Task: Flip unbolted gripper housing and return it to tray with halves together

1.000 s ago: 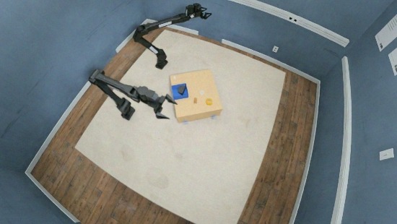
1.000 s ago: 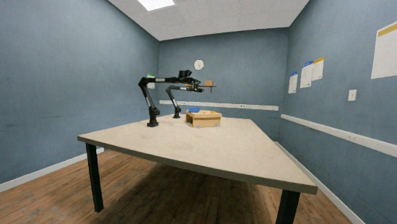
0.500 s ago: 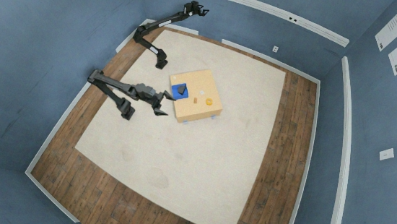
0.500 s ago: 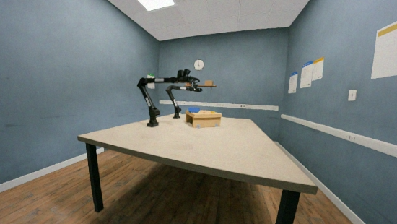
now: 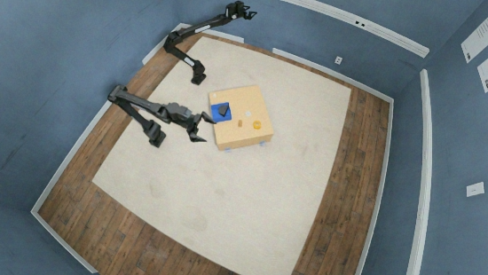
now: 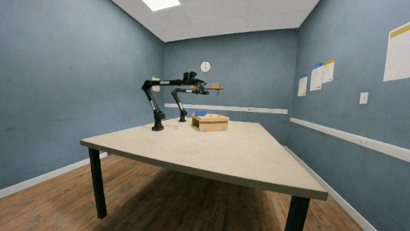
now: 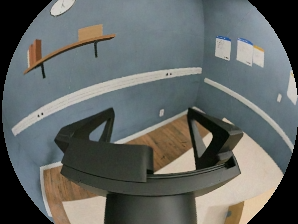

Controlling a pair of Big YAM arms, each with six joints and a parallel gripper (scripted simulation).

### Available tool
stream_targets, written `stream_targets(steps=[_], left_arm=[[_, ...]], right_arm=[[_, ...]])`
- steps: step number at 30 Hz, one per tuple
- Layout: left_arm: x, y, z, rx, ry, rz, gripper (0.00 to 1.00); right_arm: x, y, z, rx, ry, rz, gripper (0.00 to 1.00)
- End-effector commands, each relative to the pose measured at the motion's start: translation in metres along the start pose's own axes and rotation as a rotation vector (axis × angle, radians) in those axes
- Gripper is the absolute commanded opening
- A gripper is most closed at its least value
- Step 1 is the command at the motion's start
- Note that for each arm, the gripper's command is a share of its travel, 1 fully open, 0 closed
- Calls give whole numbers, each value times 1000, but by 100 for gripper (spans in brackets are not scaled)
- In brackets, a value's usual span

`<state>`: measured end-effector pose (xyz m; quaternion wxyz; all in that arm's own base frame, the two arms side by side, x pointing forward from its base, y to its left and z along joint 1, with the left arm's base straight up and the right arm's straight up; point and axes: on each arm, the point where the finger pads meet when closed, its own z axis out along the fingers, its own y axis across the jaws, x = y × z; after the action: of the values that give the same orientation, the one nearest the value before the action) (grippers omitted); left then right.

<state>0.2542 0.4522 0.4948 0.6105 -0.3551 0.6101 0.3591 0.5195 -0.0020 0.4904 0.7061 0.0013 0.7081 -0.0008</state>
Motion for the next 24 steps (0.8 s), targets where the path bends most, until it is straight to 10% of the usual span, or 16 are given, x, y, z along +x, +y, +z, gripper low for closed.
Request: stream_targets(steps=[1, 4, 5, 24], left_arm=[[-7, 11, 1, -18, -23, 9, 100], [-10, 12, 1, -20, -33, -6, 100], [-15, 12, 1, -20, -42, -11, 100], [-15, 3, 1, -5, -32, -20, 100]], right_arm=[[-64, 5, -10, -4, -100, -16, 100], [-54, 6, -2, -5, -78, -17, 100], [-52, 6, -1, -5, -75, -17, 47], [-34, 21, 8, -36, -14, 85, 47]])
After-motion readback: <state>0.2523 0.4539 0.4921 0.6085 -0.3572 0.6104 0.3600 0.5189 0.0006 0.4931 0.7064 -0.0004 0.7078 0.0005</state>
